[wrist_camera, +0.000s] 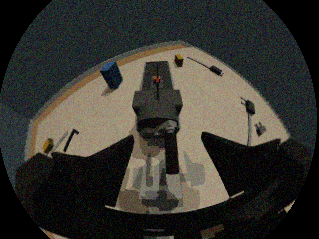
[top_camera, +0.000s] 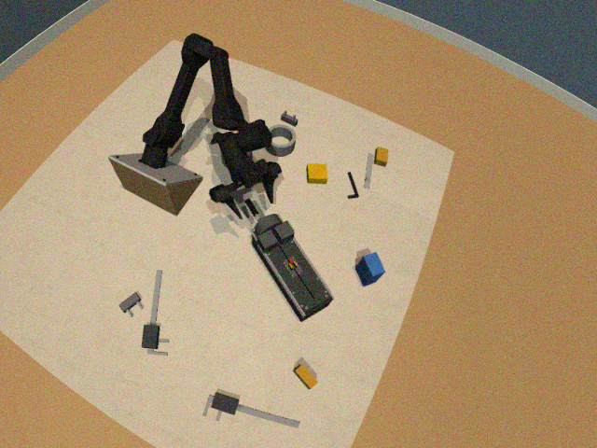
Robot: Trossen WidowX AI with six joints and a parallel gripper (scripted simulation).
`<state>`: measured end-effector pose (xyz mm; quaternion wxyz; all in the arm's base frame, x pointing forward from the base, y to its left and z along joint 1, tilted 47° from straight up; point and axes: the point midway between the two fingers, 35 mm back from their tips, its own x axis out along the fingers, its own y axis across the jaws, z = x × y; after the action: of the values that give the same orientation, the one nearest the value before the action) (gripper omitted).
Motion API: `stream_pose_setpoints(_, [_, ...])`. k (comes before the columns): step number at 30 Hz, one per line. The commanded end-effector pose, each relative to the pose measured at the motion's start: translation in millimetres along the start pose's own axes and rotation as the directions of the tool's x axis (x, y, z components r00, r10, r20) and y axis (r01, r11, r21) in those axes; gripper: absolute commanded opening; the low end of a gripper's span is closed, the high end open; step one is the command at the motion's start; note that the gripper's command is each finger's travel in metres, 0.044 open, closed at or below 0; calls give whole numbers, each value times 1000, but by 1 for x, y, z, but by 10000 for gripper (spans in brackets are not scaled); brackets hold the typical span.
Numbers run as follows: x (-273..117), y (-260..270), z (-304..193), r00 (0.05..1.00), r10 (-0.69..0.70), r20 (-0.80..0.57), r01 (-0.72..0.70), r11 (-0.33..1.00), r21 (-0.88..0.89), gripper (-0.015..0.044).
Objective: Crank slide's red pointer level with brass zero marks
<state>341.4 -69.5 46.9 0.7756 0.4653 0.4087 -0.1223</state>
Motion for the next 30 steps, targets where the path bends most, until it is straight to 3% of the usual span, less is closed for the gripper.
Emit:
stream_pose_setpoints(1, [6, -4, -6, 1000, -9, -2, 9, 1000, 12, 440])
stream_pose_setpoints(17, [21, -4, -24, 1000, -6, 0, 6, 1000, 13, 440])
stream_pose_setpoints(30, [21, -4, -24, 1000, -6, 0, 6, 1000, 13, 99])
